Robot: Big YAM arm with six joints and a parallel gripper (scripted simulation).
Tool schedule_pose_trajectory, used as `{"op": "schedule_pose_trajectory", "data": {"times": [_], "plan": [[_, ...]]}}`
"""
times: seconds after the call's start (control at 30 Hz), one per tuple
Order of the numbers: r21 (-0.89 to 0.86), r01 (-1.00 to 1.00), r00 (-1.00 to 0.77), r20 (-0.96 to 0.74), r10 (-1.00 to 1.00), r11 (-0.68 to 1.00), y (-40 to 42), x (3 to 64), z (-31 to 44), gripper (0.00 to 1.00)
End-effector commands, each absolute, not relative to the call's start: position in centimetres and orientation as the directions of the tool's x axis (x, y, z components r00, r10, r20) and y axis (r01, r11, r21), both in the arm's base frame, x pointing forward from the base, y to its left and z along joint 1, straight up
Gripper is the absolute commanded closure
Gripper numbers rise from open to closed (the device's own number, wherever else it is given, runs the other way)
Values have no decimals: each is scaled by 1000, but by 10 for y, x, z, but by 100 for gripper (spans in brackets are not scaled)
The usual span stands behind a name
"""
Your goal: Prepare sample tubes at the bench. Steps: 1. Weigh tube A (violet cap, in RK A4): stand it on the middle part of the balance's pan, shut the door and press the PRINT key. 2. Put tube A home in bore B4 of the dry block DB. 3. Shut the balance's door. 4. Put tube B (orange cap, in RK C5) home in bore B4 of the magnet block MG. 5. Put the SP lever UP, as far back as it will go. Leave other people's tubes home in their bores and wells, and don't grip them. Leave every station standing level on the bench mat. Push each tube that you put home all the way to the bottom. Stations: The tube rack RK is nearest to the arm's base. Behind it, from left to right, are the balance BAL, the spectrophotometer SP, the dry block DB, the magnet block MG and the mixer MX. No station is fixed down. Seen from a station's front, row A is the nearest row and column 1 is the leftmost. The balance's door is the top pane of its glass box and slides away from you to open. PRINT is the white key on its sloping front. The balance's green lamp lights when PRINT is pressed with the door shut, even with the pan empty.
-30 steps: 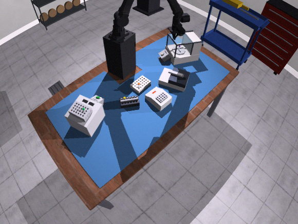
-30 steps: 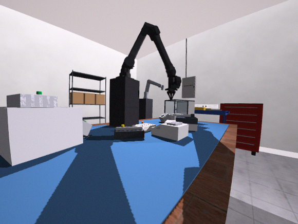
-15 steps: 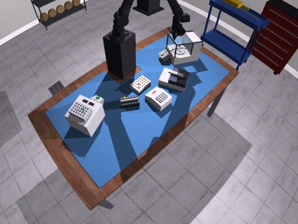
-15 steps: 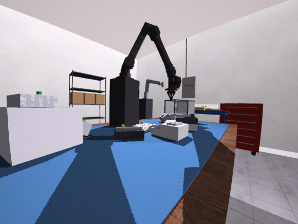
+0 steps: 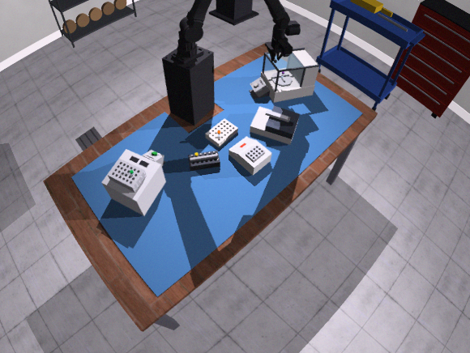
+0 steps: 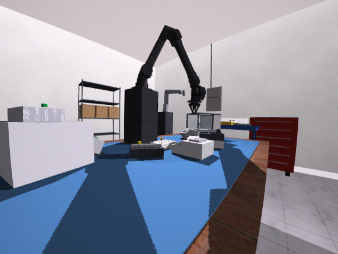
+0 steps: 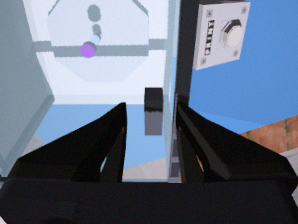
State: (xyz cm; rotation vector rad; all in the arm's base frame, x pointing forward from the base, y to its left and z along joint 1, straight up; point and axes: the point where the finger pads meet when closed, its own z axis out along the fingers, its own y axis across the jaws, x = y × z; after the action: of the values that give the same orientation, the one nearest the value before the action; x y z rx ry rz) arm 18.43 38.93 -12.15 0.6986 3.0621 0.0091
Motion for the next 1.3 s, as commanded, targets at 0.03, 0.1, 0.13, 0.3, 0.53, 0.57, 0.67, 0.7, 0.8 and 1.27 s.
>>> {"op": "schedule_pose_trajectory", "data": {"times": [0.03,0.1,0.13,0.3,0.53,0.57,0.67,0.7,0.8,1.27], "plan": [[1,442,-897,-1,442,897,393,187,-120,70],[31,442,-897,-1,442,896,400,190,-105,70],[32,442,-897,-1,442,896,400,190,-103,70],[33,442,-897,-1,442,896,400,190,-96,70],[40,442,-897,-1,442,896,403,192,-84,70],[41,442,-897,-1,442,896,404,192,-82,70],[47,442,-897,-1,442,896,407,194,-75,70],[49,442,-897,-1,442,896,408,194,-73,70],[53,442,-897,0,442,896,409,195,-67,70],[55,442,-897,0,442,895,410,195,-46,70]]}}
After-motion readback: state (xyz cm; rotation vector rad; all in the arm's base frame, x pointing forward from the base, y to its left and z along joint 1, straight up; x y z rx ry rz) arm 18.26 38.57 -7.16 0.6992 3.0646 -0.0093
